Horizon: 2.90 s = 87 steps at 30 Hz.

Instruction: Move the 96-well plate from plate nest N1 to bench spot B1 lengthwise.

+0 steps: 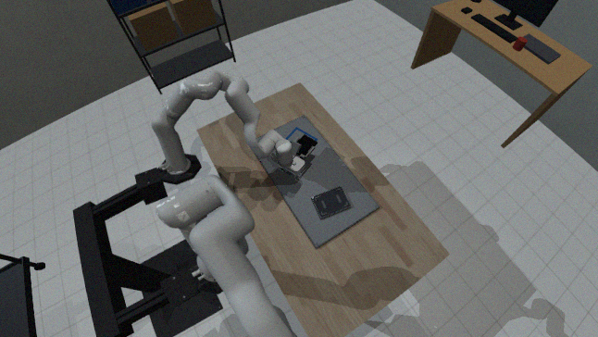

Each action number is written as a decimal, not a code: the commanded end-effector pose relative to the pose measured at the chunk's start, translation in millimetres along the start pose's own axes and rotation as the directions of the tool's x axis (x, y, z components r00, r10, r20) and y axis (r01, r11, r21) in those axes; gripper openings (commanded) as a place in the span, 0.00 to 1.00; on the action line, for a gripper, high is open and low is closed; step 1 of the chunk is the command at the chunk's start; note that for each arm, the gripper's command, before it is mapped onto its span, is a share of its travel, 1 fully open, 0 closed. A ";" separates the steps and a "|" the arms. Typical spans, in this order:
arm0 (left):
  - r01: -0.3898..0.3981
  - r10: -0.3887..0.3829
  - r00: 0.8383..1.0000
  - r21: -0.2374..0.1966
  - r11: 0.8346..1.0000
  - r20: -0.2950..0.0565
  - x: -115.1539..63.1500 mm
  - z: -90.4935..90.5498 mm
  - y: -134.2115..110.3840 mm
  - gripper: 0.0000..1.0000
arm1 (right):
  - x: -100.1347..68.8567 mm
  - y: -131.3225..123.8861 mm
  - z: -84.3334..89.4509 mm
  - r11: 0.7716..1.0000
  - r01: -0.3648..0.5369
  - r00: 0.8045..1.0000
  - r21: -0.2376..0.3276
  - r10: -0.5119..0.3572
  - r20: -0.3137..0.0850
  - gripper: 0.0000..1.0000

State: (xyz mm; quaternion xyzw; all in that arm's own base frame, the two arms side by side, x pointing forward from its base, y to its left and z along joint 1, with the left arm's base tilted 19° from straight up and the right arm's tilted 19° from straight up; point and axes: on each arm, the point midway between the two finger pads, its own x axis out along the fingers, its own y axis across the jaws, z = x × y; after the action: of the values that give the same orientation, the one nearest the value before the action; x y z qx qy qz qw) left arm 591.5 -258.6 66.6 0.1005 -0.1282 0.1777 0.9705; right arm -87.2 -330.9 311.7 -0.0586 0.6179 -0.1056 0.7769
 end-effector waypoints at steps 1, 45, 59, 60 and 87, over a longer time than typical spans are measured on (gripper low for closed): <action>0.000 0.000 1.000 -0.004 1.000 0.002 7.6 1.4 12.2 0.00 | -1.3 -0.8 0.2 1.000 0.003 1.000 0.000 -0.003 0.000 1.00; 0.000 0.000 1.000 -0.004 1.000 0.003 42.8 -1.0 78.5 0.00 | -1.3 -0.8 0.2 1.000 0.003 1.000 0.000 -0.003 0.000 1.00; 0.000 0.000 1.000 -0.004 1.000 0.003 42.4 -1.0 77.7 0.00 | -1.3 -0.8 0.2 1.000 0.003 1.000 0.000 -0.003 0.000 1.00; 0.000 0.000 1.000 -0.004 1.000 0.003 42.3 -1.0 77.7 0.00 | -1.3 -0.8 0.2 1.000 0.003 1.000 0.000 -0.003 0.000 1.00; 0.000 0.000 1.000 -0.003 1.000 0.003 42.1 -36.0 77.0 0.00 | -1.3 -0.8 0.2 1.000 0.003 1.000 0.000 -0.003 0.000 1.00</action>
State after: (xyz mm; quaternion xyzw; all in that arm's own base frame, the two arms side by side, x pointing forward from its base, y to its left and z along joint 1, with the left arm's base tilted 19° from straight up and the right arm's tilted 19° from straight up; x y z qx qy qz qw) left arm 606.7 -166.3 59.5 0.1002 -0.1281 0.1772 0.9706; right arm -87.2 -330.9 311.7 -0.0586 0.6179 -0.1056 0.7769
